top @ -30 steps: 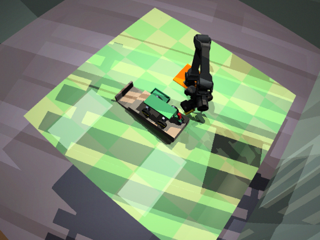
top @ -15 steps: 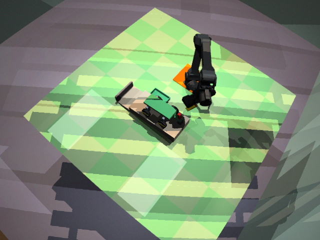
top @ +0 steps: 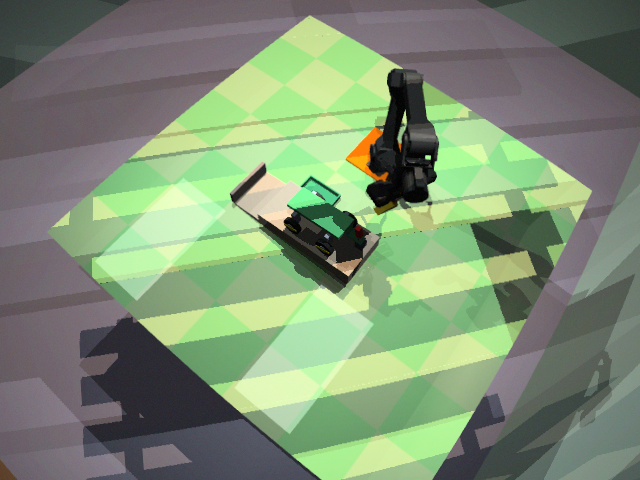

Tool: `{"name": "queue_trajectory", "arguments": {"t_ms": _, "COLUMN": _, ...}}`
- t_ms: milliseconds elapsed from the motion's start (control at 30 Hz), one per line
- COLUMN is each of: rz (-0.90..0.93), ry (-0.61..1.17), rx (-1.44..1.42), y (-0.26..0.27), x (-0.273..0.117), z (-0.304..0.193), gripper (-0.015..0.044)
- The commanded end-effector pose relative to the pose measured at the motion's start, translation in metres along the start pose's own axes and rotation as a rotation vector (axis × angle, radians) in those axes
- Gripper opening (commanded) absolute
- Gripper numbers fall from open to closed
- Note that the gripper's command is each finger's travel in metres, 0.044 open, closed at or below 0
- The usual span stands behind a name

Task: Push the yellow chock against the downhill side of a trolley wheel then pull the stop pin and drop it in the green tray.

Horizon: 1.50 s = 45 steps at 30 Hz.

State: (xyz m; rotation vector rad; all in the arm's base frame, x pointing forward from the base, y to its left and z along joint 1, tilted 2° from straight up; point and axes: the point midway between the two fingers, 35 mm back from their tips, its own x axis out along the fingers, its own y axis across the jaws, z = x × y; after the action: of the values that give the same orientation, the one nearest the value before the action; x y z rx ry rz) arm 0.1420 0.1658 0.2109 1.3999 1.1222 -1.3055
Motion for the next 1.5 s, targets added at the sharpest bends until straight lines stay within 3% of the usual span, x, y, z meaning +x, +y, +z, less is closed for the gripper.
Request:
{"name": "queue_trajectory", "arguments": {"t_ms": 0, "rz": 0.0, "ry": -0.008, "rx": 0.0, "y": 0.0006, "x": -0.0012, "z": 0.0004, "gripper": 0.0}}
{"name": "queue_trajectory", "arguments": {"t_ms": 1467, "rz": -0.008, "ry": -0.003, "rx": -1.405, "y": 0.0007, "x": -0.0013, "z": 0.0004, "gripper": 0.0}}
